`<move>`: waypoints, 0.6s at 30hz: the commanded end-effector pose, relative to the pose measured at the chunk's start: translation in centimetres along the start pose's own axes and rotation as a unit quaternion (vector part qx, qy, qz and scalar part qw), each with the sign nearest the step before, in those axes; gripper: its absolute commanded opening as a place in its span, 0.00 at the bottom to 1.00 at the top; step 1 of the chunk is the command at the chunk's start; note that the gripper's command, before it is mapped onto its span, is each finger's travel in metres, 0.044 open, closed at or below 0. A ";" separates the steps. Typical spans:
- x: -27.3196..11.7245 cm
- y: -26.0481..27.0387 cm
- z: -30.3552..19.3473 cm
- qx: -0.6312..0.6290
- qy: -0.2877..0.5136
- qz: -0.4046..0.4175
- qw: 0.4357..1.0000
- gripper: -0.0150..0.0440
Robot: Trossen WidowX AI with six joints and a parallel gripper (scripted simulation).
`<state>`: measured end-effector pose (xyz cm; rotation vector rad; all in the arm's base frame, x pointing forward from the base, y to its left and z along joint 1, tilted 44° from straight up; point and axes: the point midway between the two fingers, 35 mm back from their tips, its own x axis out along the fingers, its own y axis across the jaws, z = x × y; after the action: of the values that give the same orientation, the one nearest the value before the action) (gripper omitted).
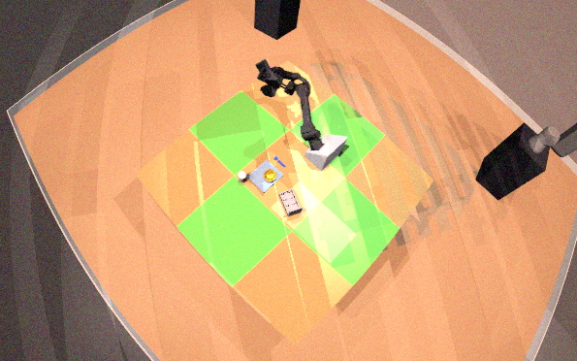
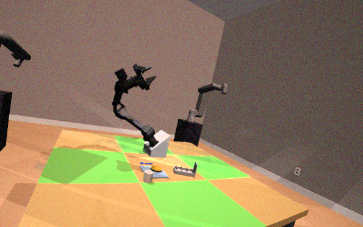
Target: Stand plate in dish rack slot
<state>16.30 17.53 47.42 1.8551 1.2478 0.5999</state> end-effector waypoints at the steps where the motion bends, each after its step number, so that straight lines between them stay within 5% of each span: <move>1: 0.8 -0.1 2.5 -0.012 -0.039 -0.003 0.999 0.93; 18: 2.8 -1.8 13.8 -0.082 -0.216 -0.058 0.971 0.93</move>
<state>25.72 15.97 39.41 1.6869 0.9983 0.2596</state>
